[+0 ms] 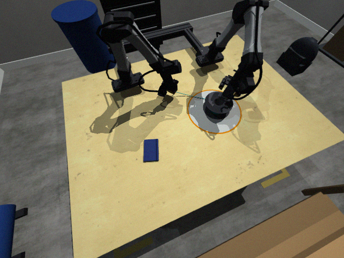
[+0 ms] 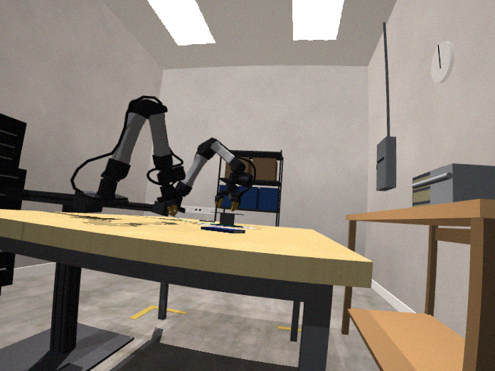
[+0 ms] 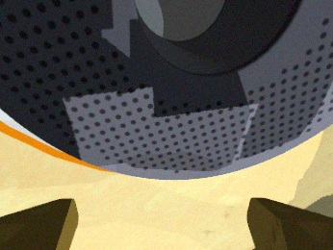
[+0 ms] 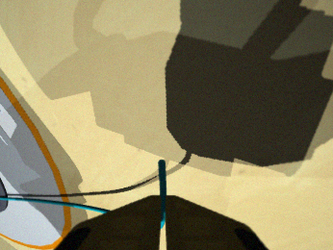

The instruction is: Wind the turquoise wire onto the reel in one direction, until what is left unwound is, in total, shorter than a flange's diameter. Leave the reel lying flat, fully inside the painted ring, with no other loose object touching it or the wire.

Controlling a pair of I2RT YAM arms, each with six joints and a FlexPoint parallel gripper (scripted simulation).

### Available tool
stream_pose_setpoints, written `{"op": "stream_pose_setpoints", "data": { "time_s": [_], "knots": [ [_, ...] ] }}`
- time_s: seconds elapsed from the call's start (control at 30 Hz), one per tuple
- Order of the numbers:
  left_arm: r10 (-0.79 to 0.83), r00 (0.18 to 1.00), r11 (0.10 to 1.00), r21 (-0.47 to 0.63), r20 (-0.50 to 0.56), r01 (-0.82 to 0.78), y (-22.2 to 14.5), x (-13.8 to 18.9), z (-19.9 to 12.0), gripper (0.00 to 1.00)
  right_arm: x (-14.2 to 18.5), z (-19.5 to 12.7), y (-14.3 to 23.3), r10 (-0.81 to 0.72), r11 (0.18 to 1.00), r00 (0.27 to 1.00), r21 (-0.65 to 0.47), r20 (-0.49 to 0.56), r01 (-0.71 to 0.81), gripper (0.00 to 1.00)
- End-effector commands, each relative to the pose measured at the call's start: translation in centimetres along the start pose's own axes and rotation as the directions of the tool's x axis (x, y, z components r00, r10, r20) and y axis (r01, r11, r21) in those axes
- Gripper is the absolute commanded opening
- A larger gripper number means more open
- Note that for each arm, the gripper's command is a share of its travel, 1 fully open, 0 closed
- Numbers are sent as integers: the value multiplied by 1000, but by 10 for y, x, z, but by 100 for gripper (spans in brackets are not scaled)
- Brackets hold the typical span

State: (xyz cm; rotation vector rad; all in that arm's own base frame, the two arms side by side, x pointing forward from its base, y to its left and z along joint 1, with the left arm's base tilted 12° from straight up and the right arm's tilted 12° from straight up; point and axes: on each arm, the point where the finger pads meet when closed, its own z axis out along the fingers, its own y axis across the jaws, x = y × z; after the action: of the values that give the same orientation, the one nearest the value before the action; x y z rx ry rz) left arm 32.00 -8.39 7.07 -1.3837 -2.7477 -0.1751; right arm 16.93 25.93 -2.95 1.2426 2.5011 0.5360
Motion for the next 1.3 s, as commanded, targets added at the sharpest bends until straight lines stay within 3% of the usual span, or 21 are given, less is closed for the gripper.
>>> {"op": "stream_pose_setpoints", "data": {
  "time_s": [0.0, 0.03, 0.3, 0.5, 0.57, 0.6, 0.63, 0.83, 1.07, 1.13, 1.17, 1.27],
  "knots": [
    [-241, 967, 969, -23, 85, 244, -16, -9, -13, 82, 2, -1, 4, -2, 1000, 1000, 4, -5, 2, 0],
    [-362, 929, 932, 4, 77, 363, -23, -12, -11, 82, 2, -1, 5, -2, 1000, 1000, 4, -5, 2, 0],
    [-685, 724, 728, 54, 82, 683, -60, -39, -4, 82, 5, -2, 11, -2, 1000, 1000, 4, -5, 2, 0],
    [-882, 465, 471, 100, 77, 877, -53, -43, 0, 82, 6, -3, 14, -2, 1000, 1000, 4, -5, 2, 0],
    [-882, 465, 471, 100, 77, 877, -53, -43, 0, 82, 6, -3, 14, -2, 1000, 1000, 4, -5, 2, 0],
    [-940, 334, 341, 116, 76, 933, -52, -42, 0, 82, 6, -3, 14, -2, 1000, 1000, 4, -5, 2, 0],
    [-957, 283, 290, 121, 71, 949, -50, -41, 1, 82, 6, -3, 13, -2, 1000, 1000, 4, -5, 2, 0],
    [-998, -56, -50, 138, 35, 989, -45, -37, -2, 82, 6, -3, 13, -1, 1000, 1000, 4, -5, 1, 0],
    [-901, -432, -421, 182, 27, 889, -43, -35, -5, 82, 5, -3, 12, -1, 1000, 1000, 4, -5, 1, 0],
    [-901, -432, -421, 182, 27, 889, -43, -35, -5, 82, 5, -3, 12, -1, 1000, 1000, 4, -5, 1, 0],
    [-852, -522, -507, 201, 31, 838, -43, -35, -5, 82, 5, -3, 12, -1, 1000, 1000, 4, -5, 1, 0],
    [-852, -522, -507, 201, 31, 838, -43, -36, -4, 82, 5, -2, 12, -1, 1000, 1000, 4, -5, 1, 0]
  ]
}}
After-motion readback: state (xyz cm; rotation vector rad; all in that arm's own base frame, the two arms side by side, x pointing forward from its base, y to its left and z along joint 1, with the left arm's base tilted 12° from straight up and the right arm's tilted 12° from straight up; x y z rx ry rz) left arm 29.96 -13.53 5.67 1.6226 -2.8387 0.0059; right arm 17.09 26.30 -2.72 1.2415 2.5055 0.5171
